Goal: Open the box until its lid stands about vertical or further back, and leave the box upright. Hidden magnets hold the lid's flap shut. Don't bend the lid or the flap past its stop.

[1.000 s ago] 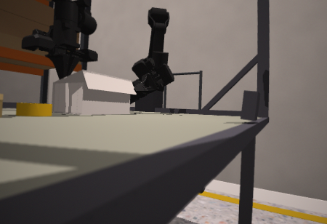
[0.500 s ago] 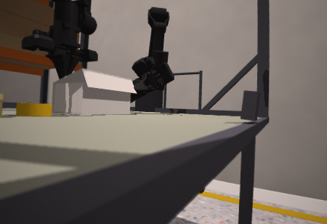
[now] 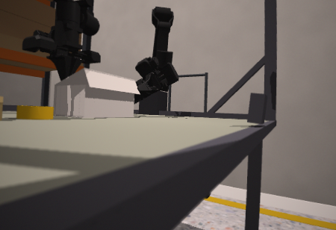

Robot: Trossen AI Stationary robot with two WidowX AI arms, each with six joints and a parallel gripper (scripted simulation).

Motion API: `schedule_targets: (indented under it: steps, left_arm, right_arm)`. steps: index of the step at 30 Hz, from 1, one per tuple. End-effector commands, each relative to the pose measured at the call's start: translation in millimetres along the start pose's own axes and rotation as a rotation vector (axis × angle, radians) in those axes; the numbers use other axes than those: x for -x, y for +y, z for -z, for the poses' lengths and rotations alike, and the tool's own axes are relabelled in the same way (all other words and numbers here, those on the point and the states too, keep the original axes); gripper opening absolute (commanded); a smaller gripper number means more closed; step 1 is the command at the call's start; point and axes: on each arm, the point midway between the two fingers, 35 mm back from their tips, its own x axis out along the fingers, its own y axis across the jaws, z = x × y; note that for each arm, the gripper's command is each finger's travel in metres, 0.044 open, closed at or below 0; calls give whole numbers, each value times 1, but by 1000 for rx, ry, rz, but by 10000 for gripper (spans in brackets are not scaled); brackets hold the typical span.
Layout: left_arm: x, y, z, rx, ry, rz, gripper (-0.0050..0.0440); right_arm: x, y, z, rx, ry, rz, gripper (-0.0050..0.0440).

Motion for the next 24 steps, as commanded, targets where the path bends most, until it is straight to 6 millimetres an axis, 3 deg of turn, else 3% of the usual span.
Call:
schedule_targets:
  steps: [1,24]
  left_arm:
    - [-5,1,0,1,2,-11,-50]
    - [-5,1,0,1,2,-11,-50]
  right_arm:
    - [2,8,-9,-8,-10,-23,6]
    - [6,11,-21,-12,-18,-29,6]
